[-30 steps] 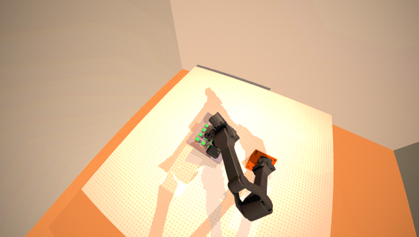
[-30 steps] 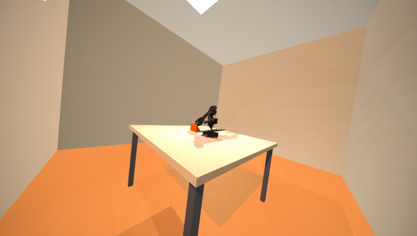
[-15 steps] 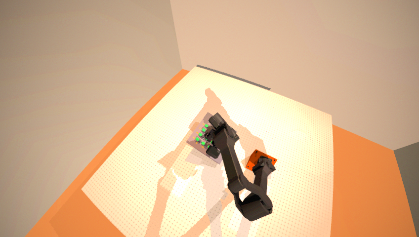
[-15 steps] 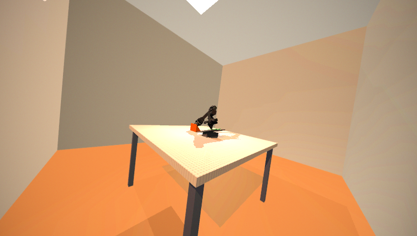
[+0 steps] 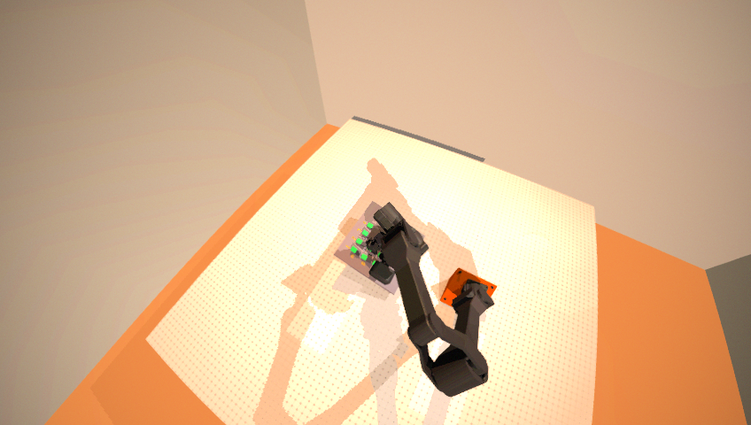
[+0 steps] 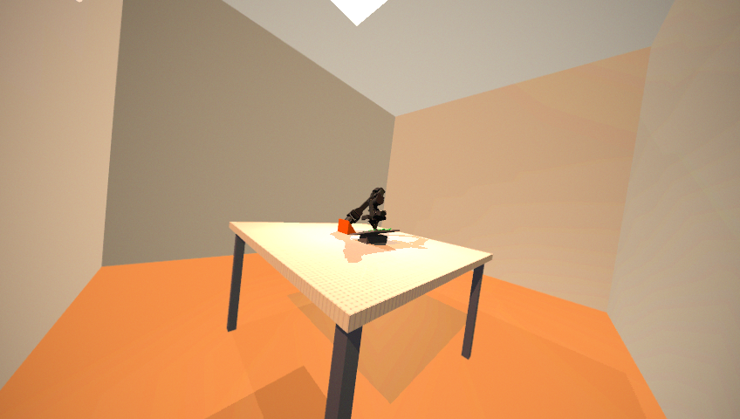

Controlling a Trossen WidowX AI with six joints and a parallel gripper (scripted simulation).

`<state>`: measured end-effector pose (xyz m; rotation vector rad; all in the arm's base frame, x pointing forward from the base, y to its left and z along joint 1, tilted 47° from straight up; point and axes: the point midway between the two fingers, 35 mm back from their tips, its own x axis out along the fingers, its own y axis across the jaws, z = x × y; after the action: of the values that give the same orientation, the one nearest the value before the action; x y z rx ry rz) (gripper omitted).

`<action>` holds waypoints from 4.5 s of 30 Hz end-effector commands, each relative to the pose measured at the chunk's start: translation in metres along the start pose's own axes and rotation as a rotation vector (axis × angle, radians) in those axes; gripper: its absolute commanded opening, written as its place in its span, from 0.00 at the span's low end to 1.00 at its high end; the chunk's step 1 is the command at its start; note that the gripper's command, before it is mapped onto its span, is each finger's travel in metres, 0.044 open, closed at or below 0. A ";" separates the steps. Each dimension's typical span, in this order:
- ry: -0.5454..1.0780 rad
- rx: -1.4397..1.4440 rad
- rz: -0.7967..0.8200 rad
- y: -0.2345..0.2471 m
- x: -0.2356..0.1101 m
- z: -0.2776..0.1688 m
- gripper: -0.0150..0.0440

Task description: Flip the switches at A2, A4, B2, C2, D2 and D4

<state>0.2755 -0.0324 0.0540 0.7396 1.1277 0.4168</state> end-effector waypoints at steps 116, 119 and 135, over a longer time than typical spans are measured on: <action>0.026 0.006 0.002 -0.001 -0.062 -0.019 0.25; 0.025 0.006 0.003 0.000 -0.064 -0.019 0.25; 0.000 0.004 0.000 -0.068 -0.031 -0.039 0.25</action>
<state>0.2197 -0.1023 0.0281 0.7270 1.1341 0.4084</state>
